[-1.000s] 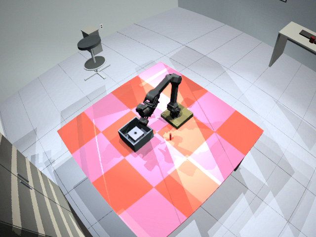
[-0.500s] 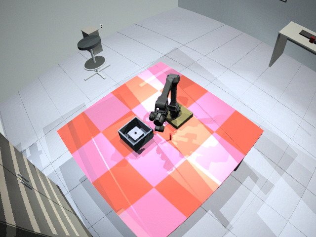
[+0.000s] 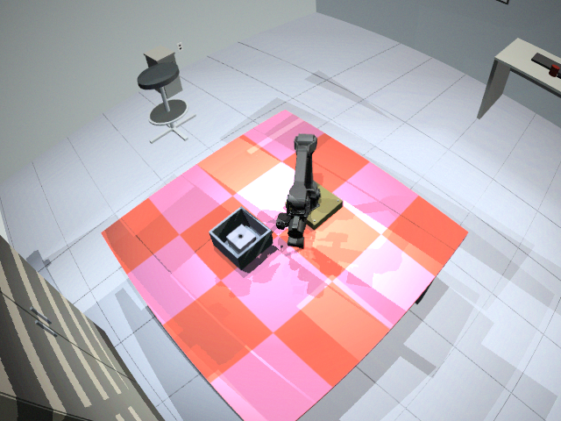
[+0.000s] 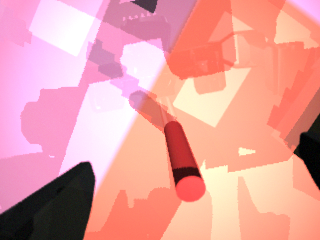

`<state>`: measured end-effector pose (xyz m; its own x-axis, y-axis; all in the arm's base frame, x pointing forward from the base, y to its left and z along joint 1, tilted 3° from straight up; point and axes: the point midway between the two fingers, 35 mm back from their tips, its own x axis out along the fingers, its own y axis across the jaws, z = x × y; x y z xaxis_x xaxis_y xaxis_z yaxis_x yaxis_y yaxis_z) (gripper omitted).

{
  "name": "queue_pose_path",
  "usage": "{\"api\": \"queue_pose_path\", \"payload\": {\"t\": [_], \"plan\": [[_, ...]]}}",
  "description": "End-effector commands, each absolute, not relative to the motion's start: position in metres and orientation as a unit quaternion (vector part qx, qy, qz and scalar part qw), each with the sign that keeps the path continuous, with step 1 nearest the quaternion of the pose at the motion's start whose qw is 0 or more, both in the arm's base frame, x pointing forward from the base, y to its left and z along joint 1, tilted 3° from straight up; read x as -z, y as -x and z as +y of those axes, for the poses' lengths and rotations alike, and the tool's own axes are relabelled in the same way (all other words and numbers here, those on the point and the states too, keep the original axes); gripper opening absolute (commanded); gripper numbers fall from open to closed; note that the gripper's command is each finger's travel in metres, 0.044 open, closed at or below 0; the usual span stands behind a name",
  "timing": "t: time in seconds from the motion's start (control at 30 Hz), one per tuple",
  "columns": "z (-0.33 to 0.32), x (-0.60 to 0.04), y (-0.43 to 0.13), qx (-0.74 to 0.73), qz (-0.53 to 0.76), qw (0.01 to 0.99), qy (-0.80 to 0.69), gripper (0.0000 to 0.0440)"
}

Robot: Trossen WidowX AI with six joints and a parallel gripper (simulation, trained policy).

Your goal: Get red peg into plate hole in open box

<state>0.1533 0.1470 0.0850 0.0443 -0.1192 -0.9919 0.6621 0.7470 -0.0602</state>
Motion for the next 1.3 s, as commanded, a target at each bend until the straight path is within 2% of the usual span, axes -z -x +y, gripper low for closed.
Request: {"api": "queue_pose_path", "payload": {"t": [0.0,0.23,0.33,0.77,0.87,1.0,1.27], "plan": [[0.151,-0.07,-0.151,0.278,0.632,0.69,-0.215,0.044],[0.158,-0.038,-0.153,0.261,0.632,0.697,-0.216,0.0439],[0.158,-0.028,-0.153,0.257,0.636,0.696,-0.212,0.0414],[0.15,-0.004,-0.146,0.283,0.655,0.676,-0.186,0.0077],[0.149,-0.003,-0.145,0.29,0.658,0.673,-0.177,0.0016],[0.15,-0.016,-0.152,0.281,0.648,0.686,-0.171,0.0],[0.15,-0.054,-0.164,0.27,0.631,0.706,-0.173,0.0]]}}
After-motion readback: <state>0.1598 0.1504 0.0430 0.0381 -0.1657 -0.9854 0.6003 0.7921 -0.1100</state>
